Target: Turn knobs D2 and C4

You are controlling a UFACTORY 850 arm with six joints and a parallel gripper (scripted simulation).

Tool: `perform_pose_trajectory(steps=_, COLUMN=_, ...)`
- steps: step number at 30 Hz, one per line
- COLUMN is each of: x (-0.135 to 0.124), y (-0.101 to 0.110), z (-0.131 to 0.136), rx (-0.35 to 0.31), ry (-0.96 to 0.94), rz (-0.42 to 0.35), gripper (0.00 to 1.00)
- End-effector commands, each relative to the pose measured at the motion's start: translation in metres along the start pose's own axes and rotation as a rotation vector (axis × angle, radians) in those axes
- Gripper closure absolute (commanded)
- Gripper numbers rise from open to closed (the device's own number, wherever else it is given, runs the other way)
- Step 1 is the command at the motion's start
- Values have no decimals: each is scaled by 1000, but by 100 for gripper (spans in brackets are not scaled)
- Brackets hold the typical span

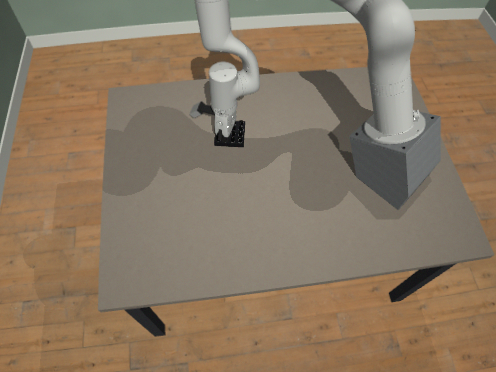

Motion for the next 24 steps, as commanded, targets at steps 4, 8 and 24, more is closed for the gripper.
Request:
perform_pose_trajectory(steps=4, x=0, y=0, z=0, rx=2, ry=-144, rz=5, gripper=92)
perform_pose_trajectory(steps=8, x=0, y=0, z=0, rx=2, ry=-214, rz=5, gripper=92)
perform_pose_trajectory(steps=24, x=0, y=0, z=0, rx=3, ry=-608, rz=5, gripper=92)
Point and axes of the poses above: the point where the finger pads meet when closed, its own y axis back along the fingers, its own z axis across the jaws, x = y × z, the point moved 4 cm from there along y, back along the fingers, and after that the axes turned 6 degrees about y, right-handed, at the moved point
